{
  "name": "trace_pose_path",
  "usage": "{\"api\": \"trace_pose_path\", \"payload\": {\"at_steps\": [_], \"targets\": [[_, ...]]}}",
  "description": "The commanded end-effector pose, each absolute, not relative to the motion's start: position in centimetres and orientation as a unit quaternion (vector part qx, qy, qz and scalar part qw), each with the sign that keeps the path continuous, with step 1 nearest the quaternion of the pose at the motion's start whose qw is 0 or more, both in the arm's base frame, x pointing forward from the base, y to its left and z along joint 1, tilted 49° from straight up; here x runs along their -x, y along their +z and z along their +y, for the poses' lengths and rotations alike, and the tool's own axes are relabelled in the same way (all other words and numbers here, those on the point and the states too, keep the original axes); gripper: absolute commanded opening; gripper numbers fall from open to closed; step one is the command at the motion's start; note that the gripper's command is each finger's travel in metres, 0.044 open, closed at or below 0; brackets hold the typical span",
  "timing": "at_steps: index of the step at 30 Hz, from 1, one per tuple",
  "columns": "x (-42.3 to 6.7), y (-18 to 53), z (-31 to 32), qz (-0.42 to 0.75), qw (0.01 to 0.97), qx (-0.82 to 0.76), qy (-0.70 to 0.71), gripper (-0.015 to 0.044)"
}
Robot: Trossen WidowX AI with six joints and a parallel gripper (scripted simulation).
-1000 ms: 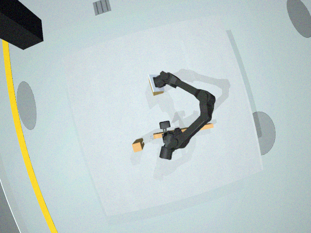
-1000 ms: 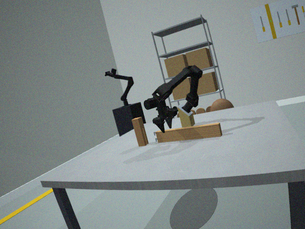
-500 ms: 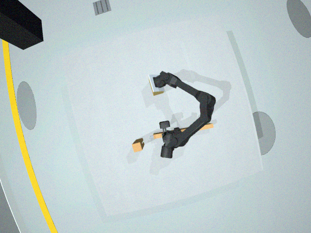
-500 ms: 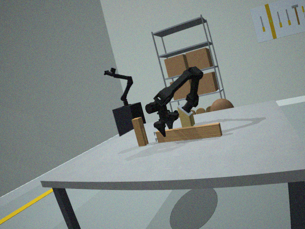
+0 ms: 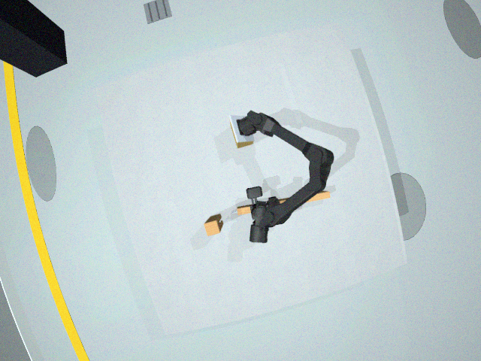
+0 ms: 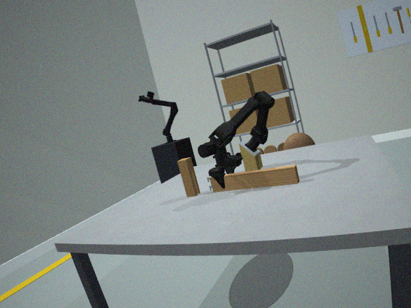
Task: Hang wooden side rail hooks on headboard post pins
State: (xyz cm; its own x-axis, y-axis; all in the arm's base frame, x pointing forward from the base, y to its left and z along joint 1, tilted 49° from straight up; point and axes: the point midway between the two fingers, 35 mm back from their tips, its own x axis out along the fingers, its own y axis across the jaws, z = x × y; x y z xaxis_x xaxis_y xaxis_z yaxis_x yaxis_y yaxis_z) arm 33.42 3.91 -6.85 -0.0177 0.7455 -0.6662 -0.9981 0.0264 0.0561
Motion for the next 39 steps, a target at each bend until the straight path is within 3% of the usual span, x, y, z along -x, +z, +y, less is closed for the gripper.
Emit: {"api": "trace_pose_path", "payload": {"at_steps": [1, 11, 17, 19, 39], "targets": [[-33.22, -7.00, 4.14, 0.275, 0.663, 0.225, 0.659, 0.0361], [-33.22, -7.00, 4.14, 0.275, 0.663, 0.225, 0.659, 0.0099], [-33.22, -7.00, 4.14, 0.275, 0.663, 0.225, 0.659, 0.0059], [-33.22, -7.00, 4.14, 0.275, 0.663, 0.225, 0.659, 0.0006], [-33.21, -6.95, 4.10, 0.263, 0.659, 0.237, 0.664, 0.0000]]}}
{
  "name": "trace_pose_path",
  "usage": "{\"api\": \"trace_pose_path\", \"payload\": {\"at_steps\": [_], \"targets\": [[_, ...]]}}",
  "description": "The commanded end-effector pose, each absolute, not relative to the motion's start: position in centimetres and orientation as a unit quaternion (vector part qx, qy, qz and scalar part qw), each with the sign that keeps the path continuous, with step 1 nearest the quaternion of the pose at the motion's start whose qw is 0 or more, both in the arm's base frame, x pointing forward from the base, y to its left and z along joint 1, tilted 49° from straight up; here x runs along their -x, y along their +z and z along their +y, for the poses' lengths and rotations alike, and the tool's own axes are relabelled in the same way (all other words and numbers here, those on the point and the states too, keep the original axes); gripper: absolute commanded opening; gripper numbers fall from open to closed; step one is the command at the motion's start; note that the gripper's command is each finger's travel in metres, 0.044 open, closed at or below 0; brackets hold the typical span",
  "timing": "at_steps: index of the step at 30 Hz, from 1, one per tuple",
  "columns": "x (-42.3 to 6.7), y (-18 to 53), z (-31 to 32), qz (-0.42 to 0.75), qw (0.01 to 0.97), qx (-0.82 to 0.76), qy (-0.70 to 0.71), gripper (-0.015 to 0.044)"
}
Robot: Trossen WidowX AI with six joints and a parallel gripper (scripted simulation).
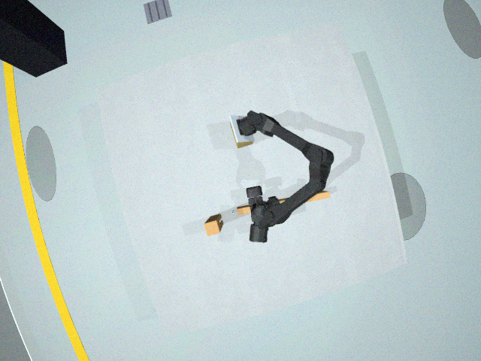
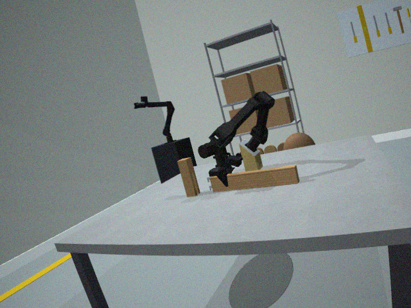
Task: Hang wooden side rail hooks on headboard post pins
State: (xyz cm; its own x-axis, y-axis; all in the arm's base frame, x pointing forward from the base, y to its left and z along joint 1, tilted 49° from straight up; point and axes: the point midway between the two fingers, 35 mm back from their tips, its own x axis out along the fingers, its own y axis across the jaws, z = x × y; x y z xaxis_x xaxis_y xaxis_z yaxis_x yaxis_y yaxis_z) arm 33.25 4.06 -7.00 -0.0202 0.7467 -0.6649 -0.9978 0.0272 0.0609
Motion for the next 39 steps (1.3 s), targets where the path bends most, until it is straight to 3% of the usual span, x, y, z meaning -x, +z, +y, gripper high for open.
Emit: {"api": "trace_pose_path", "payload": {"at_steps": [1, 39], "targets": [[-33.2, -7.0, 4.1, 0.258, 0.657, 0.243, 0.666, 0.0000], [-34.0, -7.0, 4.1, 0.225, 0.641, 0.275, 0.680, 0.0000]]}}
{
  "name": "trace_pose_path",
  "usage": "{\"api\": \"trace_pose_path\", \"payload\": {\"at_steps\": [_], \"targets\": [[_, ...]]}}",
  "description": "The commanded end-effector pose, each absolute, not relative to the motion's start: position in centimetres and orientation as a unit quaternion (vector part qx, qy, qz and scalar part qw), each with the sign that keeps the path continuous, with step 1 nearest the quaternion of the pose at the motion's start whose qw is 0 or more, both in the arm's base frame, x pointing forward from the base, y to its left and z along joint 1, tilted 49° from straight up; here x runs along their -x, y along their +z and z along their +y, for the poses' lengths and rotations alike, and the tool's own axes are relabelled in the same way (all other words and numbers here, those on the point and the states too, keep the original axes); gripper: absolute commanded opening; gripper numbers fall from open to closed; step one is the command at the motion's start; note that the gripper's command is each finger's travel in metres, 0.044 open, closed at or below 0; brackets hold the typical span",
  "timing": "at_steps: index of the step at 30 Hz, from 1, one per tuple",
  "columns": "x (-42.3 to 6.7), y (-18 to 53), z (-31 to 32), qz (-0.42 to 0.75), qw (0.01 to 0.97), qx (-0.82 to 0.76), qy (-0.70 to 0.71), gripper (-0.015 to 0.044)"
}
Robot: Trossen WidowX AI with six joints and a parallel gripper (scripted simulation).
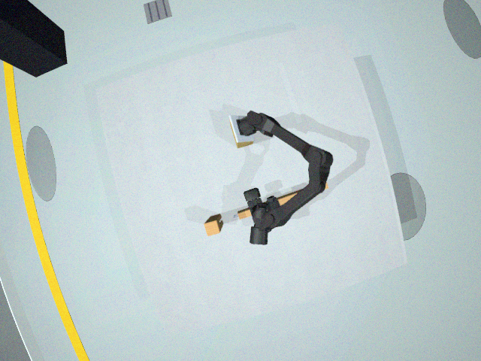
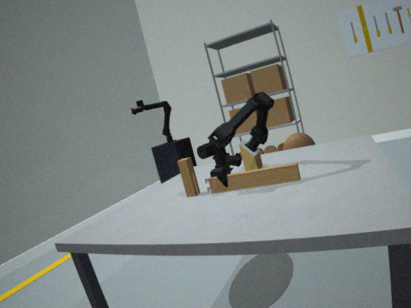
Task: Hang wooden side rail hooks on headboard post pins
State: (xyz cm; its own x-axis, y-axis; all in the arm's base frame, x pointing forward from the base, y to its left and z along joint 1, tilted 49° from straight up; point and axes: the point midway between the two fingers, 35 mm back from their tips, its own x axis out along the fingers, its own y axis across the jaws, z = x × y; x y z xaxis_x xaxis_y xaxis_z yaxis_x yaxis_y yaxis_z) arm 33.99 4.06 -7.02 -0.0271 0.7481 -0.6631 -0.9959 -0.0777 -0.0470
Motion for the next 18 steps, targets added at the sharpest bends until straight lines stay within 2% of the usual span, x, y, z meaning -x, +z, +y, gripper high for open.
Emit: {"api": "trace_pose_path", "payload": {"at_steps": [1, 18], "targets": [[-33.96, -7.02, 4.05, 0.225, 0.641, 0.275, 0.680, 0.0000], [-33.97, -6.93, 3.94, 0.220, 0.642, 0.279, 0.679, 0.0000]]}}
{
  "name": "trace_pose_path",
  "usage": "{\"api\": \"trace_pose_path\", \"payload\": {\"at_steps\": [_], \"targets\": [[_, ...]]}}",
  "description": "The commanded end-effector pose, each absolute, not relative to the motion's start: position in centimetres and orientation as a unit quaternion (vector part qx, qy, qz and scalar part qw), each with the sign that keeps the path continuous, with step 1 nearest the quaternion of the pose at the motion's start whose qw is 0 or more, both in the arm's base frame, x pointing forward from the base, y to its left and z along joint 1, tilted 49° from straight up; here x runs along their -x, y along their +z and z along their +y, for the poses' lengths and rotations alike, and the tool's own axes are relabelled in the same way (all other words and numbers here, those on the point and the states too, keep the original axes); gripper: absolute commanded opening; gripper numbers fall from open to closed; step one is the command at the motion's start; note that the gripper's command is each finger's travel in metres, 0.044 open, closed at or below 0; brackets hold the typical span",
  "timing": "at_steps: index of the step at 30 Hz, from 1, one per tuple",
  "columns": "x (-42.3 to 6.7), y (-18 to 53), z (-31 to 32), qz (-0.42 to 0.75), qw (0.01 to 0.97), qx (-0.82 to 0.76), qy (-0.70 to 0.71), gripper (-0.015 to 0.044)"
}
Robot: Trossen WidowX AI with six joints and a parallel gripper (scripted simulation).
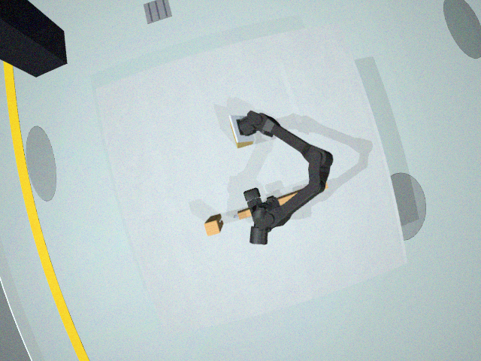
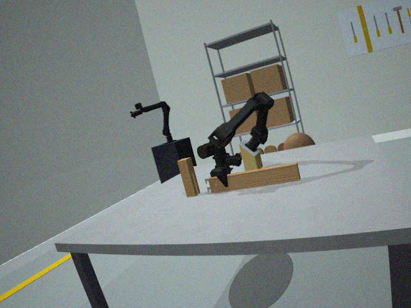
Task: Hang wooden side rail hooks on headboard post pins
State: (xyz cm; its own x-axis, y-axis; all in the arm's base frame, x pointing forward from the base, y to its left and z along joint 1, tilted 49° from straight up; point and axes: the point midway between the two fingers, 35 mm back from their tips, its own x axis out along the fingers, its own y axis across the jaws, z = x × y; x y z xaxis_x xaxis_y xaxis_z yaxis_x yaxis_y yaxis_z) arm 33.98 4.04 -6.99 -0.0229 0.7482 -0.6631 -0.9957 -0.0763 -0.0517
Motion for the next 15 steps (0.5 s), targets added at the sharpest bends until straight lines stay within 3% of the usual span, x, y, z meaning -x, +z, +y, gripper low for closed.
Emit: {"api": "trace_pose_path", "payload": {"at_steps": [1, 15], "targets": [[-33.97, -6.91, 3.93, 0.220, 0.642, 0.279, 0.679, 0.0000], [-33.97, -6.76, 3.75, 0.220, 0.642, 0.279, 0.679, 0.0000]]}}
